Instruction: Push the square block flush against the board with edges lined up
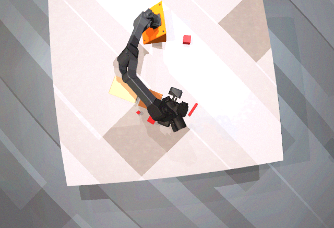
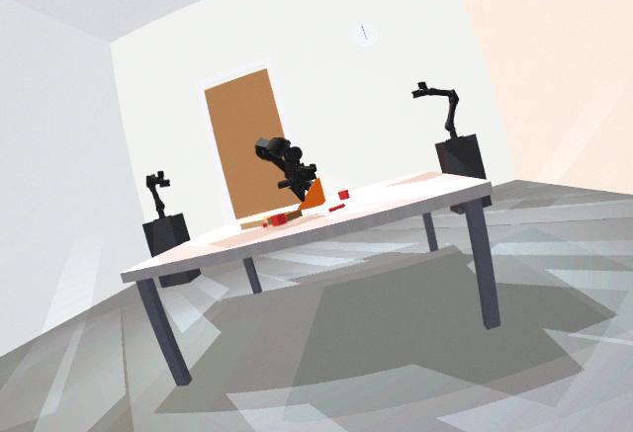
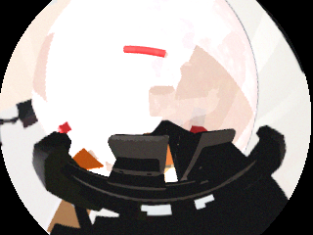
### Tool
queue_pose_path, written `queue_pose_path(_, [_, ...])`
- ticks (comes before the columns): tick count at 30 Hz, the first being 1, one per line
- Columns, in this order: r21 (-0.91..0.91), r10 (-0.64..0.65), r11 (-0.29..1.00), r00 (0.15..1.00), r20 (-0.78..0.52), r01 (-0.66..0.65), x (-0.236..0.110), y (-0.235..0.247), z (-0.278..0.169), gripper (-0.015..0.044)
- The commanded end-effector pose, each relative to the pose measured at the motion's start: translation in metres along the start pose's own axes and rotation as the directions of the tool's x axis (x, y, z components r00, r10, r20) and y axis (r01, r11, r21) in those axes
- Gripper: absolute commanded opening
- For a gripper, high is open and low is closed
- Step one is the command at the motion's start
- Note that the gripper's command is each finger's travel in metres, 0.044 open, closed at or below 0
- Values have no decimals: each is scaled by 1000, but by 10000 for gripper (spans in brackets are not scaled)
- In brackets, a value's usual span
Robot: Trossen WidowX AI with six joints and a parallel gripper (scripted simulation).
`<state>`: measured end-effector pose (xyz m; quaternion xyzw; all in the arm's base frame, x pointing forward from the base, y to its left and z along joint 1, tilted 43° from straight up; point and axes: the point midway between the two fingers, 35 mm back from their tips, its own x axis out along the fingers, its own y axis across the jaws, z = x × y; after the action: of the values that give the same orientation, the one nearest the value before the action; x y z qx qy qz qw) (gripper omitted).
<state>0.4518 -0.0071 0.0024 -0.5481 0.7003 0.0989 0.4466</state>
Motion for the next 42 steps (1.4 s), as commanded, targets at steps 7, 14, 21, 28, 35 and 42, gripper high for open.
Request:
queue_pose_path(7, [4,6,1000,1000,-2,-6,-1,-5,-31,0])
queue_pose_path(14, [4,5,1000,1000,-3,-5,54,-6,-32,0])
queue_pose_path(21, [4,5,1000,1000,-3,-5,54,-7,-36,0])
queue_pose_path(28, [4,5,1000,1000,-3,-5,53,-8,-48,0])
queue_pose_path(35, [4,6,1000,1000,-3,-6,53,-9,-59,0])
queue_pose_path(42, [4,6,1000,1000,-3,-6,53,-9,-71,0])
